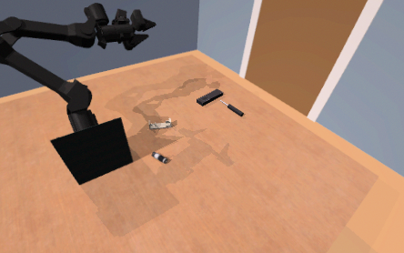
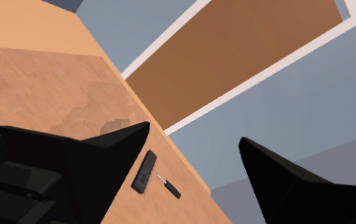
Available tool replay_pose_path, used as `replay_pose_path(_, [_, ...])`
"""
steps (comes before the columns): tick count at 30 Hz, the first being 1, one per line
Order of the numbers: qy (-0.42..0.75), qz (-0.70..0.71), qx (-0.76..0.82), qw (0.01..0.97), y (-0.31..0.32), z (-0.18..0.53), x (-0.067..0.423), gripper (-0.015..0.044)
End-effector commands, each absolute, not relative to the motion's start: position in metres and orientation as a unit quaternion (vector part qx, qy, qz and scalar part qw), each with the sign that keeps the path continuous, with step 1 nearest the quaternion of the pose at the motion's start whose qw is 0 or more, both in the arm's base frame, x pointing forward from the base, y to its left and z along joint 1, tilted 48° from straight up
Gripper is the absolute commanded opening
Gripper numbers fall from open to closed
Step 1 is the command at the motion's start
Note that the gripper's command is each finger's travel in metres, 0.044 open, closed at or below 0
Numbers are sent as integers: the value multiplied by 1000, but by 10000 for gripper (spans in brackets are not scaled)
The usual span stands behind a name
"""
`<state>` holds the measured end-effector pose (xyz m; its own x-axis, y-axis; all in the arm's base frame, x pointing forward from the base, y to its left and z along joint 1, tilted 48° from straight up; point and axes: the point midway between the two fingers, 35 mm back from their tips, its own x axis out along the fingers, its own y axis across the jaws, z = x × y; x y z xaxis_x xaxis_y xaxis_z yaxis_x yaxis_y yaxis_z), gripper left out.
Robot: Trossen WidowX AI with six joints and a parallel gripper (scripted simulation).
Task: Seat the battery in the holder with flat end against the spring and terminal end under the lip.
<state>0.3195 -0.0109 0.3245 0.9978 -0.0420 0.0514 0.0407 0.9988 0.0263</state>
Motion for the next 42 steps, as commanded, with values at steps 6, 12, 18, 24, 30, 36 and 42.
replay_pose_path(6, [130,8,-171,977,-31,237,355,243])
replay_pose_path(12, [269,103,-318,903,-55,138,362,225])
replay_pose_path(18, [342,223,-394,824,-69,61,346,225])
replay_pose_path(24, [362,359,-427,746,-74,-7,313,225])
replay_pose_path(30, [325,491,-426,687,-67,-62,270,225])
replay_pose_path(36, [233,593,-404,656,-50,-100,224,225])
replay_pose_path(42, [146,635,-385,654,-32,-115,193,225])
